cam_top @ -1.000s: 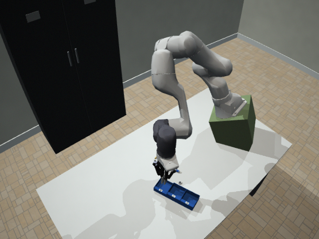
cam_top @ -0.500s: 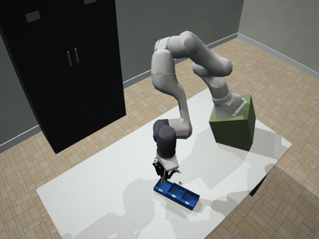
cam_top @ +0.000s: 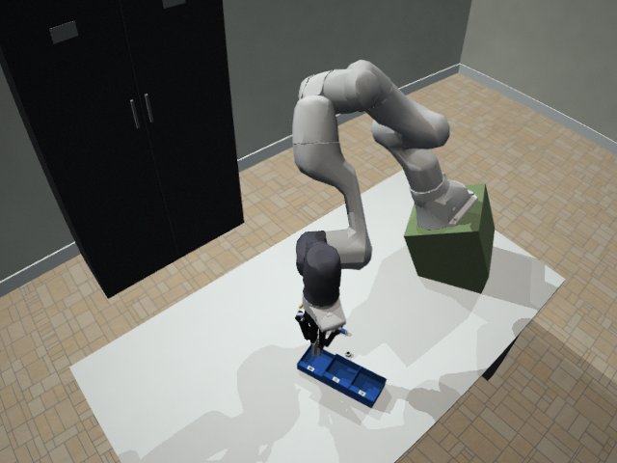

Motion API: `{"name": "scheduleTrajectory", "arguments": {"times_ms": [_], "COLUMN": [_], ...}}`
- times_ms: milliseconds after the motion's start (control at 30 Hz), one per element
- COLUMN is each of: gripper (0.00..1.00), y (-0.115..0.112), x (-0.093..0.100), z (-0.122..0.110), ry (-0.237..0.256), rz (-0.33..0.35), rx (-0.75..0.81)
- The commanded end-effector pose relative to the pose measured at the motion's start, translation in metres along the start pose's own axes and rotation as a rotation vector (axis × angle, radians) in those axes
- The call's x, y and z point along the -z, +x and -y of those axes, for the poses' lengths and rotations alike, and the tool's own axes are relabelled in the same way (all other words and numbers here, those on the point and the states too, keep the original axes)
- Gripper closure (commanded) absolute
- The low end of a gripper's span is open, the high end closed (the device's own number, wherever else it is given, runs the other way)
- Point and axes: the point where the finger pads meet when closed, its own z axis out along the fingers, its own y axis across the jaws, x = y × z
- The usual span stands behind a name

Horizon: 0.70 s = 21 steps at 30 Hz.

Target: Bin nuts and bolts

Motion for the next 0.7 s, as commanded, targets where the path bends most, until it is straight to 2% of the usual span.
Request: {"name": "scheduleTrajectory", "arguments": {"times_ms": [0, 133, 600, 667], "gripper": [0.95, 0.95, 0.95, 0.95], "y": [-0.002, -0.002, 0.006, 0.006], "x": [-0.001, -0.001, 0.000, 0.000], "z": [0.001, 0.001, 0.070, 0.070], "ry": [0.003, 0.003, 0.003, 0.003], "rz": [0.005, 0.005, 0.005, 0.005], "rx": [0.000, 0.000, 0.000, 0.000]}}
